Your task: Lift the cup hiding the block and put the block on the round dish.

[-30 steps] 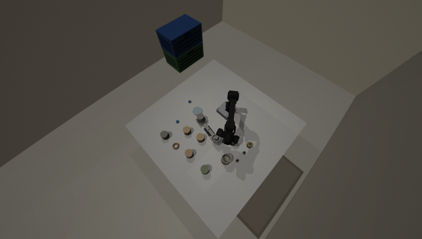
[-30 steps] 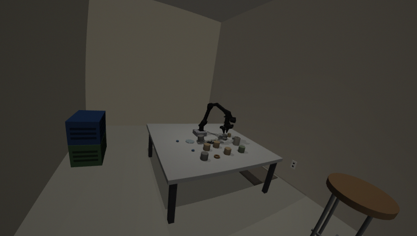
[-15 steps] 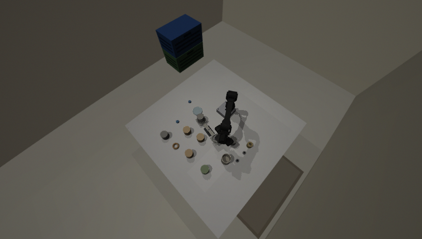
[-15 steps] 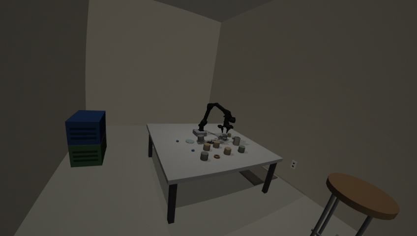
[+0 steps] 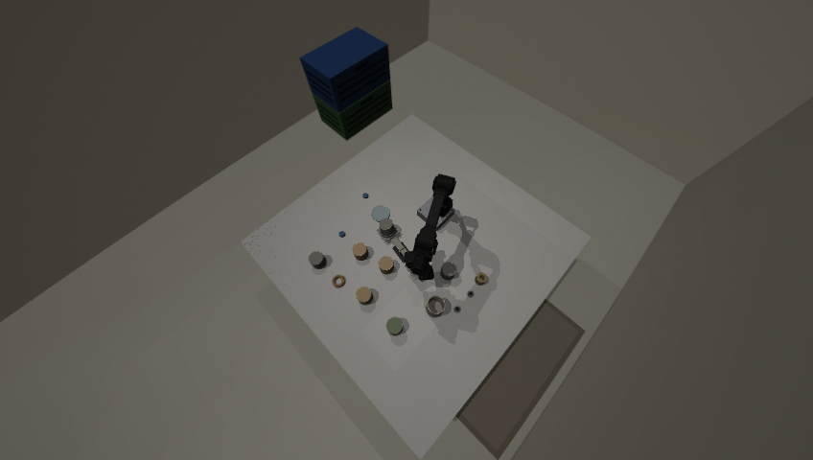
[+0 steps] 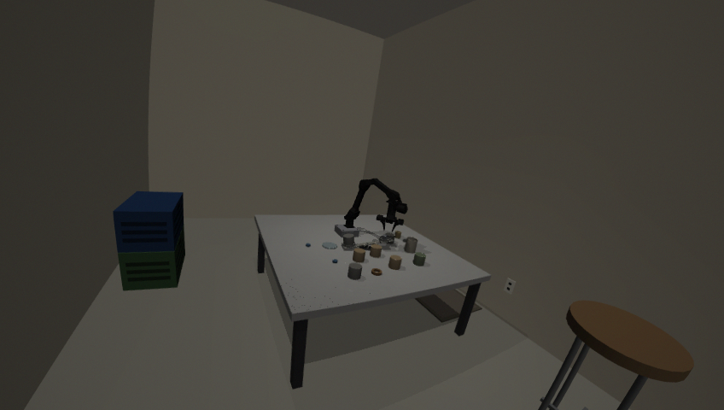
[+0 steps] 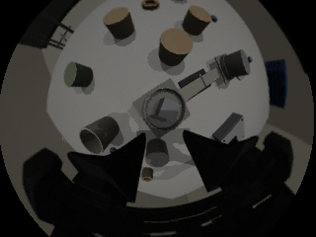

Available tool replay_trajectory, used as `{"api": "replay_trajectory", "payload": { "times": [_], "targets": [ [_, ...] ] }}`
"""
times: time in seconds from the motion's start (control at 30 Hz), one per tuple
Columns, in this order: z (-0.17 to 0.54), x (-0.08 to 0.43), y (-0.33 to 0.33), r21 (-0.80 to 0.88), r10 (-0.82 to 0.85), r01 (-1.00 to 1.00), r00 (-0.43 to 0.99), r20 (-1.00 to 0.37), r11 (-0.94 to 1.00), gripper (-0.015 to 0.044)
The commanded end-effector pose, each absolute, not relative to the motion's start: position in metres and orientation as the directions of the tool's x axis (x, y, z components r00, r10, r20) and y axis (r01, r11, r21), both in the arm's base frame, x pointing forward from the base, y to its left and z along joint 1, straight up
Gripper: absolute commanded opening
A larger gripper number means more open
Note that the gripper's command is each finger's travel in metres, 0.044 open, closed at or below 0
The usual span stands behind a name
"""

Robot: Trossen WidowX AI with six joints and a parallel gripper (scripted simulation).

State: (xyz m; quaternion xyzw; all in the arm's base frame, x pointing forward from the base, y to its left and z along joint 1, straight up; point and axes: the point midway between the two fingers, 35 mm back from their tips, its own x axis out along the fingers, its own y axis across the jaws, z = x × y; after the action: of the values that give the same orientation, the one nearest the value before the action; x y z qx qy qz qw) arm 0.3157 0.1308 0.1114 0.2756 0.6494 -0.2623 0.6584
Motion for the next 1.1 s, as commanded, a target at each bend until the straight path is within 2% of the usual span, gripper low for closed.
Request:
{"api": "replay_trajectory", "payload": {
  "times": [0.0,0.33,1.07],
  "targets": [
    [0.116,0.321,0.124,0.027,0.010,0.782,0.026,-1.000,0.623,0.0260],
    [0.121,0.328,0.105,0.020,0.005,0.939,0.019,-1.000,0.342,0.0260],
    [0.091,0.329,0.105,0.020,0.005,0.941,0.019,-1.000,0.337,0.0260]
  ]
}}
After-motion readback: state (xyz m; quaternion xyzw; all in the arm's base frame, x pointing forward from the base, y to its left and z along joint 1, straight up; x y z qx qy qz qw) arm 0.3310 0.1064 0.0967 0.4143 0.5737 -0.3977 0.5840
